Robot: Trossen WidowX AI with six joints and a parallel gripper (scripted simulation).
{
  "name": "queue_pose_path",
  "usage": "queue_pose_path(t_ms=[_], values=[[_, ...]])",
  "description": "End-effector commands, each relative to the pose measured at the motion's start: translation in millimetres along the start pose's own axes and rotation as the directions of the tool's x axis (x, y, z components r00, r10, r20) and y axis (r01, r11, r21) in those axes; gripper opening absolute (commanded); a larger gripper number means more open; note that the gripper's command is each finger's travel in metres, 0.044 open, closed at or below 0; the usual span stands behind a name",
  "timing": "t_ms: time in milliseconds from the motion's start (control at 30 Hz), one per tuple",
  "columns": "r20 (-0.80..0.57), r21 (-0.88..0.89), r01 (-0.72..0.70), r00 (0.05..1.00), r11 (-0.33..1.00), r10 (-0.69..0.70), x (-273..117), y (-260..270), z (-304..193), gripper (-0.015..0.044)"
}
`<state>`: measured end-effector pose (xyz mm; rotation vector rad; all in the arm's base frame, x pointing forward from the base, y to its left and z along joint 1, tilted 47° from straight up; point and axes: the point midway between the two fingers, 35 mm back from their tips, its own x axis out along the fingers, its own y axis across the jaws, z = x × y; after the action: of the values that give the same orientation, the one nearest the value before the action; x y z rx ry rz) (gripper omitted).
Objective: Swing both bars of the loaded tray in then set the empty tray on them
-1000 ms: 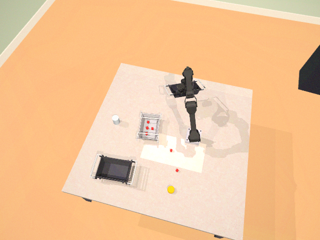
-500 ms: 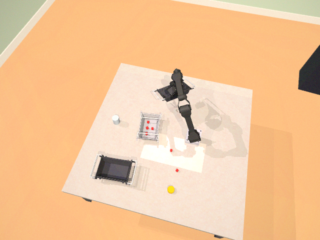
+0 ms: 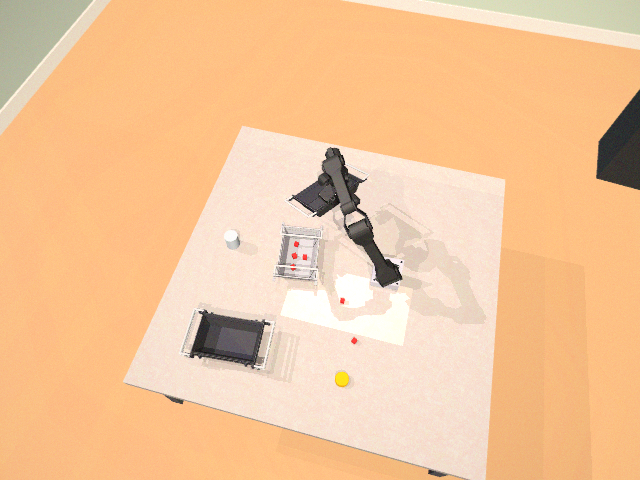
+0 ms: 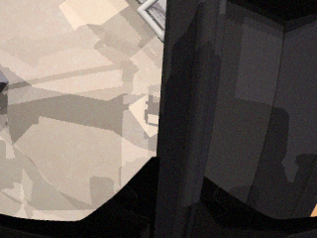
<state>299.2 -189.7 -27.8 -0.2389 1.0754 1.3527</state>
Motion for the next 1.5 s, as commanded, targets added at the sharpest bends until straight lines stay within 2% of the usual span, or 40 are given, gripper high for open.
queue_pose_path(t_ms=[0, 467, 967, 1467], values=[[0.006, -0.084, 0.025, 1.000, 0.996, -0.025, -7, 1, 27, 0.0000], [0.028, -0.316, 0.026, 0.999, 0.948, -0.018, 0, 13, 105, 0.0000], [0.060, -0.545, 0.026, 0.998, 0.838, 0.009, 13, 41, 183, 0.0000], [0.062, -0.554, 0.026, 0.998, 0.832, 0.010, 14, 42, 186, 0.0000]])
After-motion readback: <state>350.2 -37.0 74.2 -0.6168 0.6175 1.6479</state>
